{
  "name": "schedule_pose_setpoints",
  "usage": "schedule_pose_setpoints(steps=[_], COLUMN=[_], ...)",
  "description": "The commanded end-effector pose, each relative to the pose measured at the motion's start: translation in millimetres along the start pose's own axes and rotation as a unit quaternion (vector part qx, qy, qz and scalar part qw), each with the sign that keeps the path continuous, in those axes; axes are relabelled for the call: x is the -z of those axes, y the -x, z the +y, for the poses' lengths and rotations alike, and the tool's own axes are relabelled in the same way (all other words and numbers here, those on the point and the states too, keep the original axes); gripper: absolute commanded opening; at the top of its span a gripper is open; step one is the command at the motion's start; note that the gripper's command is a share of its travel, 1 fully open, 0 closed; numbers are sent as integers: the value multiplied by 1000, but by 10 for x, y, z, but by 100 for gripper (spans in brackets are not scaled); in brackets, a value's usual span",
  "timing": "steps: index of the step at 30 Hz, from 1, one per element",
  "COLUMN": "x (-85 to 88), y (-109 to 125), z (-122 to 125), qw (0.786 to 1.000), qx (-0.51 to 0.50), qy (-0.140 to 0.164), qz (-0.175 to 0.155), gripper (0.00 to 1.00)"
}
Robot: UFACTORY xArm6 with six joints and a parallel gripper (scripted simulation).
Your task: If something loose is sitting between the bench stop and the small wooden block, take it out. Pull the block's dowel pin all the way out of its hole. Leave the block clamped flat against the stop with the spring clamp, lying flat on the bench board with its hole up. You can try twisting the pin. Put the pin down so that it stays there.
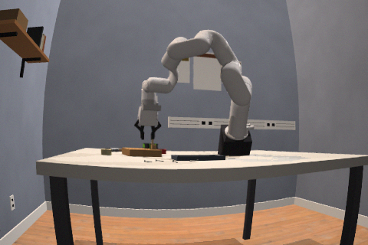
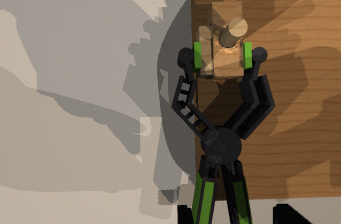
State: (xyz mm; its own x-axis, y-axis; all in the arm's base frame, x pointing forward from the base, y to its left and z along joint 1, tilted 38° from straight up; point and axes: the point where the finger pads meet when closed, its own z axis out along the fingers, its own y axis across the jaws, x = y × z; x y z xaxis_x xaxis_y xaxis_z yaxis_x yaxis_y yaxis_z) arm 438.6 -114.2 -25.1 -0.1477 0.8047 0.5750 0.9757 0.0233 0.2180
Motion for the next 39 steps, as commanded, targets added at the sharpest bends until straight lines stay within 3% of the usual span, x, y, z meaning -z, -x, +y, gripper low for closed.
schedule_pose_setpoints(steps=[1,14,39], x=[65,335,411], y=[3,3,3], z=[6,6,6], qw=[1000,1000,1000], qx=[0,0,0], qy=[1,1,1], qz=[-1,-1,-1], gripper=[50,50,50])
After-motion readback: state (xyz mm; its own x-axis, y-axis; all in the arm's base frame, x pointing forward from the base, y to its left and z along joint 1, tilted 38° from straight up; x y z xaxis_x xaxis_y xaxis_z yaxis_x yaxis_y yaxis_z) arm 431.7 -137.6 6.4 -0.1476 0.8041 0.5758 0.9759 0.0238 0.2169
